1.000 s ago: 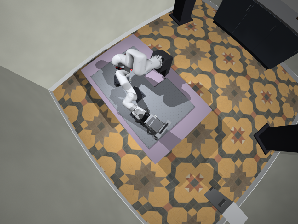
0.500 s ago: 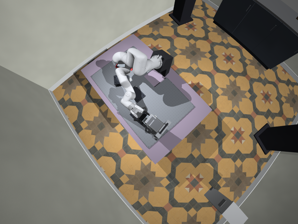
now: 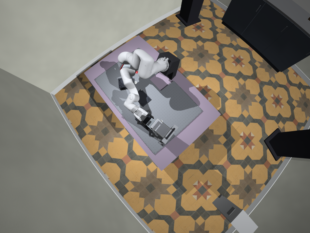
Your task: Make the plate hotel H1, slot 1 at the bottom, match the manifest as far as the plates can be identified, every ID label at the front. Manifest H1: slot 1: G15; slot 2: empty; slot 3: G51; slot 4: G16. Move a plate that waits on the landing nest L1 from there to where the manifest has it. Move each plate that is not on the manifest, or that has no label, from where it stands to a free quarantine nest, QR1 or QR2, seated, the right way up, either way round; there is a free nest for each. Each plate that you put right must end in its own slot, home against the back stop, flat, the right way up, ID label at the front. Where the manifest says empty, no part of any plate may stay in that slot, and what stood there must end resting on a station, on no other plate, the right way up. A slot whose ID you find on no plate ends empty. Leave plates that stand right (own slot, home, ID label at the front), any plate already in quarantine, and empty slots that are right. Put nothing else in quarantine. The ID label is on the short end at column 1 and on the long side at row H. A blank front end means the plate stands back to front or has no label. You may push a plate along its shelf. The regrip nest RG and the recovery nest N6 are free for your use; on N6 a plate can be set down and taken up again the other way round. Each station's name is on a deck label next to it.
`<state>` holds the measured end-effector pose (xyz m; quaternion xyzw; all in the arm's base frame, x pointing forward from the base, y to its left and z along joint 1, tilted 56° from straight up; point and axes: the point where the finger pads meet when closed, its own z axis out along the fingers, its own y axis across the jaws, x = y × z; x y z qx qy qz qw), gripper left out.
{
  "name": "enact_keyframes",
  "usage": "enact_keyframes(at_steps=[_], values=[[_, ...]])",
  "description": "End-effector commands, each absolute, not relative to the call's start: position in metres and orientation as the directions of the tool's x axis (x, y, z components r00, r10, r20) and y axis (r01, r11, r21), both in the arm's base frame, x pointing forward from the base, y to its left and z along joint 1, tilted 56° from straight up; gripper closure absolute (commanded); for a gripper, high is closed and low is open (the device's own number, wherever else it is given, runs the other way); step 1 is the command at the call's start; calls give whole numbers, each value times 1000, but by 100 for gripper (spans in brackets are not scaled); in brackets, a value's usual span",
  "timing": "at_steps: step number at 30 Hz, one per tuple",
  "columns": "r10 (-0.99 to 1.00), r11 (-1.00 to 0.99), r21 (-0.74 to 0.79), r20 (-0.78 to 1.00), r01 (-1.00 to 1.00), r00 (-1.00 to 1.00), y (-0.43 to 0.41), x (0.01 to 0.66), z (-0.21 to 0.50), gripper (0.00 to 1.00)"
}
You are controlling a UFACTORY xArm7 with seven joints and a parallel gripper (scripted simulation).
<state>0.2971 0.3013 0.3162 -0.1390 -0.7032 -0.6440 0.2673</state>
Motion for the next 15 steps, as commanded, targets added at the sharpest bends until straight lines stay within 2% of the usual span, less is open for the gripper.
enact_keyframes(at_steps=[1, 15], values=[[-150, 133, 833, 553, 538, -819, 295, 297, 317, 100], [-150, 133, 833, 553, 538, -819, 275, 301, 317, 100]])
